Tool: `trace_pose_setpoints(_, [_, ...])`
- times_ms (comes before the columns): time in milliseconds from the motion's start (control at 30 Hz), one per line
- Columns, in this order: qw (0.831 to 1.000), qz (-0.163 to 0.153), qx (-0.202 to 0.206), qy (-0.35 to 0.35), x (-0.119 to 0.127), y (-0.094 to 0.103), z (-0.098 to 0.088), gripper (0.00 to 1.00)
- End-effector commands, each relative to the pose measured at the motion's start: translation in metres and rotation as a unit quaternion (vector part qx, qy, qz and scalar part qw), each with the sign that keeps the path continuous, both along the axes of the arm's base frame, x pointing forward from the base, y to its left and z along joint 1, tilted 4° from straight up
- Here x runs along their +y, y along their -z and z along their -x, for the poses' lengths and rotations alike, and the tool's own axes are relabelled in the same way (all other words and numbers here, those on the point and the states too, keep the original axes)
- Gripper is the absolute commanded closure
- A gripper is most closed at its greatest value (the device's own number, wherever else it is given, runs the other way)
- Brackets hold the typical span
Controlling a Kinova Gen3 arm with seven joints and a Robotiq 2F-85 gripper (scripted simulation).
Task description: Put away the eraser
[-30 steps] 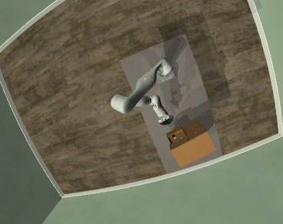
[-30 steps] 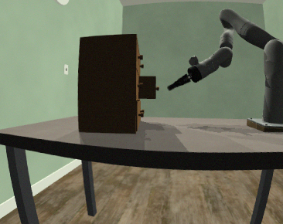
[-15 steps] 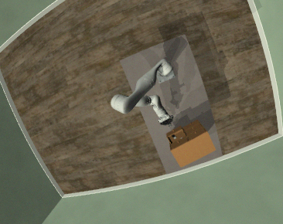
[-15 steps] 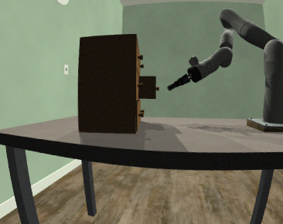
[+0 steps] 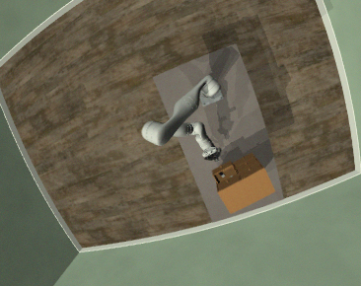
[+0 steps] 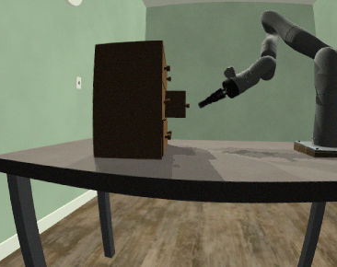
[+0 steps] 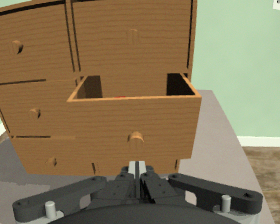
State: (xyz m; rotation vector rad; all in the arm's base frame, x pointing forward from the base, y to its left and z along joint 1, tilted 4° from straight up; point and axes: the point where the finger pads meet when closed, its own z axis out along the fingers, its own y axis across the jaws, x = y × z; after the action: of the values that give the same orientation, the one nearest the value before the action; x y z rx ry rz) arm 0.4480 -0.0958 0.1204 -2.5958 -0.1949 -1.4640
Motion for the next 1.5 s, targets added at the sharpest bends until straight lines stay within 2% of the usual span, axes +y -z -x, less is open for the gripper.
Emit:
trace_pose_setpoints(0, [1.000, 0.001, -0.001, -0.001, 0.001, -0.001, -0.002, 1.00])
trace_pose_setpoints(933, [1.000, 0.001, -0.001, -0.001, 0.007, 0.000, -0.034, 1.00])
trace_pose_setpoints(1467, [1.000, 0.001, -0.001, -0.001, 0.013, 0.000, -0.062, 1.00])
